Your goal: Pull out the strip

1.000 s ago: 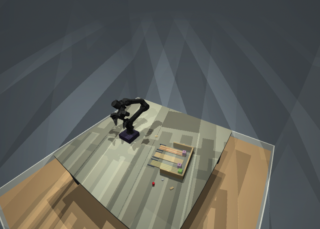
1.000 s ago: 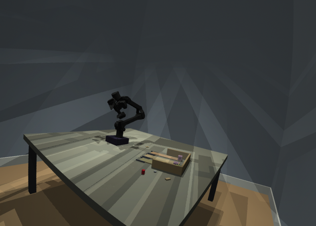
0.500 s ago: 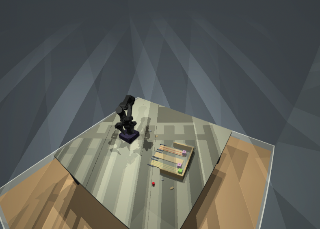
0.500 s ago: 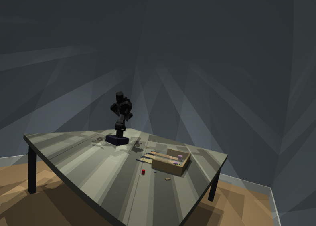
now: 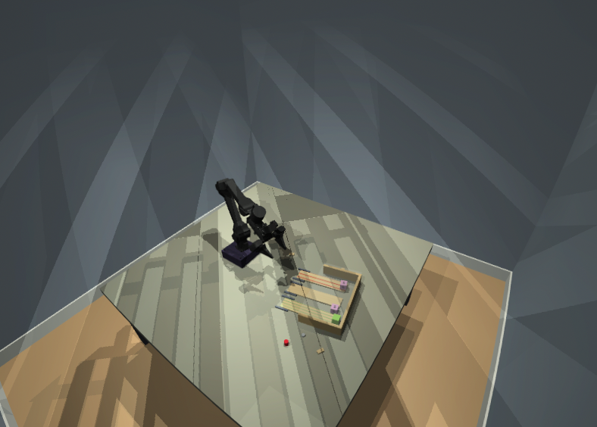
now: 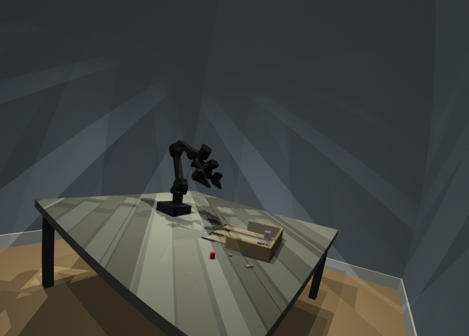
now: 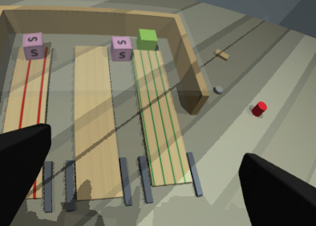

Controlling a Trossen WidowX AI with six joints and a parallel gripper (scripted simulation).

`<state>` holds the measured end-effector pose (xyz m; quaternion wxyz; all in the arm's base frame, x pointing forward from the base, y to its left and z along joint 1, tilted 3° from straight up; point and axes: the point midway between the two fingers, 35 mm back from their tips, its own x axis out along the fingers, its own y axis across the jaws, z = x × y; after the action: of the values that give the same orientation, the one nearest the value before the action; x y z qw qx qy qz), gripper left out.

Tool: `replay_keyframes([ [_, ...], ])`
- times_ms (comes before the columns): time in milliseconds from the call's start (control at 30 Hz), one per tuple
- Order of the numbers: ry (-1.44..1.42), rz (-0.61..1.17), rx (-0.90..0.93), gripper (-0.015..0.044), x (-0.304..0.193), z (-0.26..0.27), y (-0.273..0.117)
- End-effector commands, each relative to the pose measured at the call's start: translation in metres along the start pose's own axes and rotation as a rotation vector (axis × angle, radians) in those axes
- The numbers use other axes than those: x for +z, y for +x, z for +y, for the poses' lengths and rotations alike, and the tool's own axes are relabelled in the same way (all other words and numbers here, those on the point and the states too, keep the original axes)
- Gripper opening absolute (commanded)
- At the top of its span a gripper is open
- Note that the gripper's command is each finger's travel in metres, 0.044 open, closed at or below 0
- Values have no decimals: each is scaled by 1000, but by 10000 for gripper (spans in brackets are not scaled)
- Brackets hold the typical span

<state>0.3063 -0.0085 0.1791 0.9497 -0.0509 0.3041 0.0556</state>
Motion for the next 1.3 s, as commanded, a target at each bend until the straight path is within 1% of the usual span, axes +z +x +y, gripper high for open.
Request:
replay_keyframes([
  [0, 68, 9, 60, 400, 1, 40, 22],
  [67, 80, 7, 68, 400, 2, 47, 25],
  [500, 80, 7, 68, 400, 2, 47, 25],
  [600, 64, 78, 83, 321, 1, 52, 33],
  [1000, -100, 665, 192, 6, -28, 108, 97],
  [1167, -180, 901, 226, 0, -50, 133, 116],
  [1267, -192, 934, 229, 0, -56, 131, 116],
])
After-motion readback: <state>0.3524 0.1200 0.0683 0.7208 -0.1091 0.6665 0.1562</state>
